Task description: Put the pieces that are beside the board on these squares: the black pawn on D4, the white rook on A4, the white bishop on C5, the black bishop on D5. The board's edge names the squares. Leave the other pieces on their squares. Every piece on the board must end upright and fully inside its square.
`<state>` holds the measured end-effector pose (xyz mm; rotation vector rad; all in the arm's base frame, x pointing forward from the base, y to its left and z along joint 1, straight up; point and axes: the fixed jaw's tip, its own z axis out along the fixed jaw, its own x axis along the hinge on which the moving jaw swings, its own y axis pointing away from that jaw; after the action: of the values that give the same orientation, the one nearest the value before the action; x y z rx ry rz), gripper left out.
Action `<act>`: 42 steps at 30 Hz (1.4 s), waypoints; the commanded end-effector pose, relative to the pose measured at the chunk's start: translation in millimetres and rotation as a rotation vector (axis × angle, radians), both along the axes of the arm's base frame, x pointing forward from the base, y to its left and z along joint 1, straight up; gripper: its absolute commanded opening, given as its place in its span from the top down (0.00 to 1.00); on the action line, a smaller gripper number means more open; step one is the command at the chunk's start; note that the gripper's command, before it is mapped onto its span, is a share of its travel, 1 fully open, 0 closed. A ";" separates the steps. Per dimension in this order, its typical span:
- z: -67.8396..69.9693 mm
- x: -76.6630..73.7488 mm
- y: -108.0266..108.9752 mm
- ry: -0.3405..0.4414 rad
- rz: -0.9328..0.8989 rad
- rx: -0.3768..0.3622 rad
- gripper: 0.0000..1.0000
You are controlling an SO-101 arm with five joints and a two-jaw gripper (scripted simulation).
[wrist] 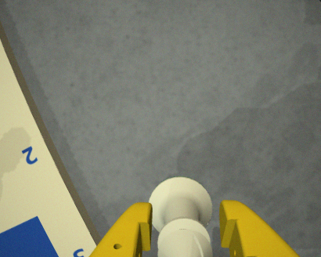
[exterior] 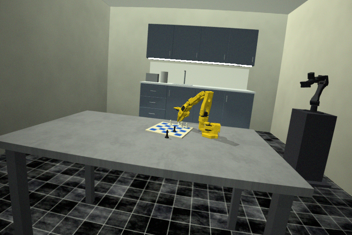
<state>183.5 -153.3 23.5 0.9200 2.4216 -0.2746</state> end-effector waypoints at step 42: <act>-4.9 -5.6 2.9 0.020 -0.009 0.021 0.90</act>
<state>178.7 -149.0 17.2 0.9293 2.4461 -0.2638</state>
